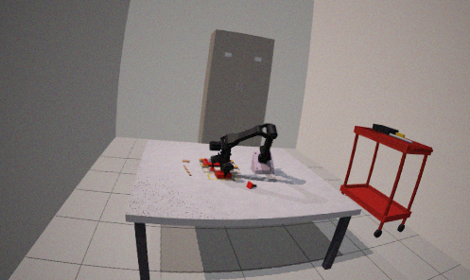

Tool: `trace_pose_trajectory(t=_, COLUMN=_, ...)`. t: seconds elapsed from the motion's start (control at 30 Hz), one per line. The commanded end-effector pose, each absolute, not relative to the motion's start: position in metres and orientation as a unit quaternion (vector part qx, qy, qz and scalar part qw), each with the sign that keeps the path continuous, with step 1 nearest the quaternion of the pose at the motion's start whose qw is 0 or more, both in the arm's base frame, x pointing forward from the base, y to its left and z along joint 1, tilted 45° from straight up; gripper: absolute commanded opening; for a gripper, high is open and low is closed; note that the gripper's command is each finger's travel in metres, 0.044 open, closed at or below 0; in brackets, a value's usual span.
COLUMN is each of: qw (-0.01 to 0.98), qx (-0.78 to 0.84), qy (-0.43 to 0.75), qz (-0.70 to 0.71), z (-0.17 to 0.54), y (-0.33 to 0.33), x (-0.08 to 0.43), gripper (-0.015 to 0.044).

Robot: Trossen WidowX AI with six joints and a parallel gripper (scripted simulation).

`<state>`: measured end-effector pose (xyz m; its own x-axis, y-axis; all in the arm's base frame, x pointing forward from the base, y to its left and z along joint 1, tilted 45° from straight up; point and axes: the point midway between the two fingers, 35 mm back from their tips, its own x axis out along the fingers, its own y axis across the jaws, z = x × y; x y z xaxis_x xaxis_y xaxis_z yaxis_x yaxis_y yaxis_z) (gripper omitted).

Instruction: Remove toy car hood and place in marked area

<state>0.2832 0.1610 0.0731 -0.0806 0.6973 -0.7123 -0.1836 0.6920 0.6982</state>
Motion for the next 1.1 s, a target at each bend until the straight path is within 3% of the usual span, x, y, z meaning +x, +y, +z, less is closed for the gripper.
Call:
trace_pose_trajectory(t=0.0, qw=0.647, qx=0.201, qy=0.653, qz=0.338, z=0.071, y=0.162, x=0.283, gripper=0.0000)
trace_pose_trajectory(t=0.23, qw=0.647, qx=0.201, qy=0.653, qz=0.338, z=0.069, y=0.165, x=0.283, gripper=0.0000)
trace_pose_trajectory(t=0.8, qw=0.649, qx=0.197, qy=0.652, qz=0.339, z=0.072, y=0.162, x=0.283, gripper=0.0440)
trace_pose_trajectory(t=1.07, qw=0.649, qx=0.199, qy=0.651, qz=0.340, z=0.122, y=0.112, x=0.289, gripper=0.0440)
